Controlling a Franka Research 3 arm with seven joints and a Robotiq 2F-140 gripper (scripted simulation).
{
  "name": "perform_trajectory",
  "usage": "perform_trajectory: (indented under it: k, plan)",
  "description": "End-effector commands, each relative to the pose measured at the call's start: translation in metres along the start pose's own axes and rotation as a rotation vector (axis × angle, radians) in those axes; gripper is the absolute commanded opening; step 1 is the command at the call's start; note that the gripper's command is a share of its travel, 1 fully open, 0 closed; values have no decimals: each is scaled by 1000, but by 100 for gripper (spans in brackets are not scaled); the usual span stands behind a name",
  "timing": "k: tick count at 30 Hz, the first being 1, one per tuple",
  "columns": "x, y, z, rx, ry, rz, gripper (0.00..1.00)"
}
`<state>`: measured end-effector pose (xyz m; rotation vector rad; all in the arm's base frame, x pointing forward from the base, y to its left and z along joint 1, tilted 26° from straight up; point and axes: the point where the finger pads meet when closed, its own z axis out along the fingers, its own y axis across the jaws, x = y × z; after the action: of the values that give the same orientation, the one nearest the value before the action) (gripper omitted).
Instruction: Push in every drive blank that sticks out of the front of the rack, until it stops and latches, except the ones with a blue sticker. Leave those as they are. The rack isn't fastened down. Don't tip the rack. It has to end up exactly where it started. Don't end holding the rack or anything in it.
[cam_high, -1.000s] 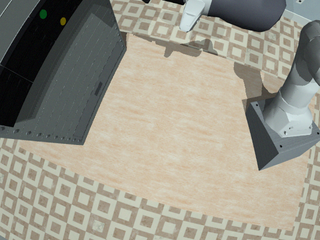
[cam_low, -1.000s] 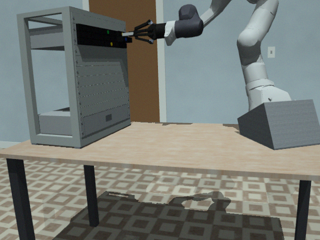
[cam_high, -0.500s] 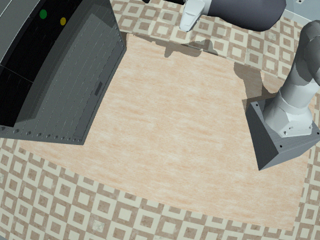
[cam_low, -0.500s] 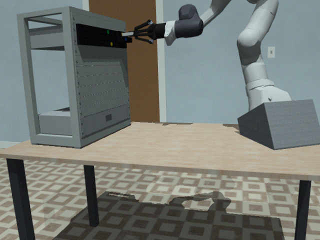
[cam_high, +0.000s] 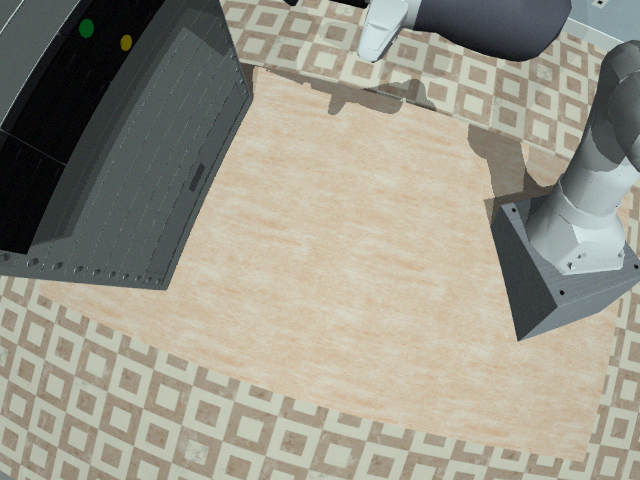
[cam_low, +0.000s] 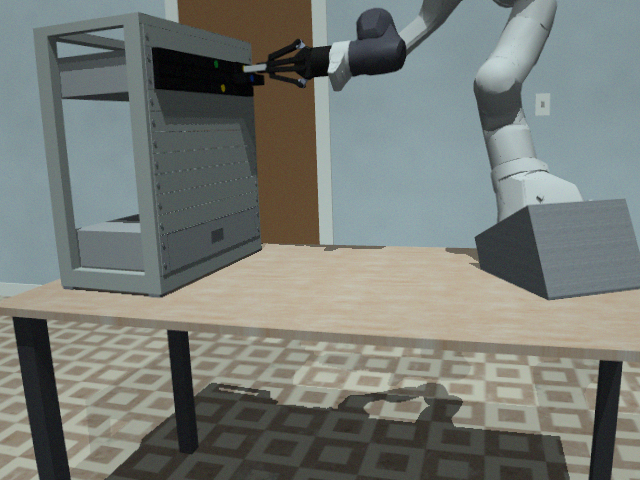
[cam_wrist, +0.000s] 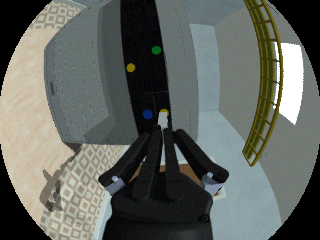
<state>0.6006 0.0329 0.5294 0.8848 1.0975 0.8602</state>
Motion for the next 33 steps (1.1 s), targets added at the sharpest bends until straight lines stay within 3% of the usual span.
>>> perform_trajectory:
  k: [1,33]
  plan:
    - [-7,12,5,-23,-14,-2,0]
    - [-9,15,8,-23,-14,-2,0]
